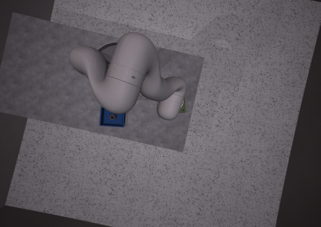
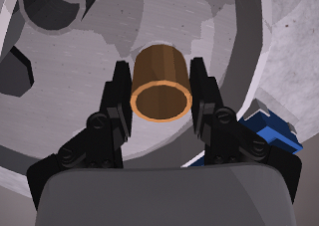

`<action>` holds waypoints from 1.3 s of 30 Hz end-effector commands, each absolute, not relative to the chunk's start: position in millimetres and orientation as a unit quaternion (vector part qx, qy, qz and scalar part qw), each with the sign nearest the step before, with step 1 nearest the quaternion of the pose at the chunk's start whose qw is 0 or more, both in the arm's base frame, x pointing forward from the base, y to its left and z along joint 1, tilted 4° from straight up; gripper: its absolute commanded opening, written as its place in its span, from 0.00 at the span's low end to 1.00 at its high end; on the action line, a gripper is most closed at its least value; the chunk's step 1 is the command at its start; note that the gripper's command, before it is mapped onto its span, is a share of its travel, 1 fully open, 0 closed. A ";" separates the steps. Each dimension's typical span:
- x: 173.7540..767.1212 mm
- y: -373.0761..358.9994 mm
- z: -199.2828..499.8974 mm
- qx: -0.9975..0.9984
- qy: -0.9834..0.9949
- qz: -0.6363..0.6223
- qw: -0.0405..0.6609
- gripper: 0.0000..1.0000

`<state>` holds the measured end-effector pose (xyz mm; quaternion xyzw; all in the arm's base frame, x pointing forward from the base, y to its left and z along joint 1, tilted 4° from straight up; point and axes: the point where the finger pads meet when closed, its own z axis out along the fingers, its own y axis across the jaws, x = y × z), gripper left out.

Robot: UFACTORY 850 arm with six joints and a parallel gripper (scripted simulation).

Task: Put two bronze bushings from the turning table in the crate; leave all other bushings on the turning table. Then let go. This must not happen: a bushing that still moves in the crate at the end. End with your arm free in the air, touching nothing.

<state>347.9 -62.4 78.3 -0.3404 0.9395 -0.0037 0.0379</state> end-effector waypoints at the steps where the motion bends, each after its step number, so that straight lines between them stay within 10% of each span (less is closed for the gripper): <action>1: 348.1 -62.6 84.9 -0.340 0.940 -0.005 0.036 0.00; 39: 347.0 -47.6 140.8 -0.328 0.944 -0.004 0.036 0.00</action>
